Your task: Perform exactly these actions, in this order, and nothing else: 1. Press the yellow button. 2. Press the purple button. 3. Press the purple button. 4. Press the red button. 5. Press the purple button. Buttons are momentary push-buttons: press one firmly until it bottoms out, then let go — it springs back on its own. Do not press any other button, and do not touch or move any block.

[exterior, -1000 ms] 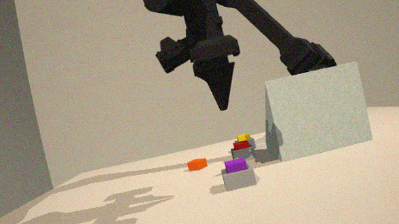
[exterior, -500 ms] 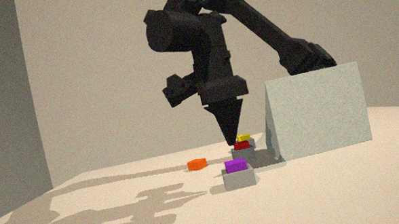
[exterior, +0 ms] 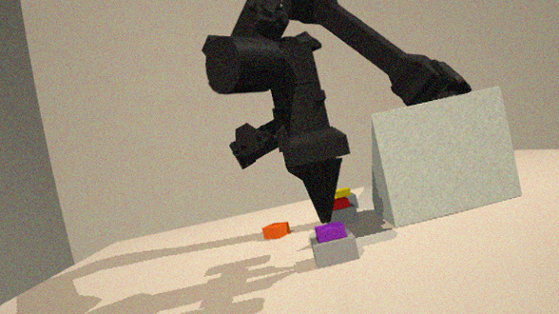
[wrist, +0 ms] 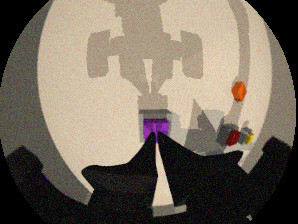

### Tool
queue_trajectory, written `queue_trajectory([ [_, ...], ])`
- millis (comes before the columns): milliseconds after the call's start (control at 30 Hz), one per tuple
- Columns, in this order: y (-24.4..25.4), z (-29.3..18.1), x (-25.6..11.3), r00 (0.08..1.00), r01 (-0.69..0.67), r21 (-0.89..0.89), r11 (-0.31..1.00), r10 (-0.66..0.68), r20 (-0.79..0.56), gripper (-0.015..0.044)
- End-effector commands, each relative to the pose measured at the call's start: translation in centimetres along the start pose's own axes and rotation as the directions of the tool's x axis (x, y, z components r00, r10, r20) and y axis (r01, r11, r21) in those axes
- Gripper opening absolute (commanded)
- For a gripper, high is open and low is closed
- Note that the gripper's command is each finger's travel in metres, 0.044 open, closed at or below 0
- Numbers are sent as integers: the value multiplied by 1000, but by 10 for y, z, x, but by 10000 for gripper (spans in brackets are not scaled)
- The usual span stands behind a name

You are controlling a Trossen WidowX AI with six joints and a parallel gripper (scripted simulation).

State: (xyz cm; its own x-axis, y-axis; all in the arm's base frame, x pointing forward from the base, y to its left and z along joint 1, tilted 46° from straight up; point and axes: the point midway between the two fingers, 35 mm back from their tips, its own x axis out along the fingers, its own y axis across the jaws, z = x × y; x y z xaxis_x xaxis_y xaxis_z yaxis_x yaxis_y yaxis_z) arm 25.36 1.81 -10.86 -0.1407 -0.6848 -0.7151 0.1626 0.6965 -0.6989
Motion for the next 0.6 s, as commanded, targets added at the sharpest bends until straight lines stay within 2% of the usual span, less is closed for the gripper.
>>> queue_trajectory([
  [0,-1,-2,9,1000,9,-8,1000,-9,-2,20],
  [567,-2,-3,13,1000,10,-8,1000,-10,-2,20],
])
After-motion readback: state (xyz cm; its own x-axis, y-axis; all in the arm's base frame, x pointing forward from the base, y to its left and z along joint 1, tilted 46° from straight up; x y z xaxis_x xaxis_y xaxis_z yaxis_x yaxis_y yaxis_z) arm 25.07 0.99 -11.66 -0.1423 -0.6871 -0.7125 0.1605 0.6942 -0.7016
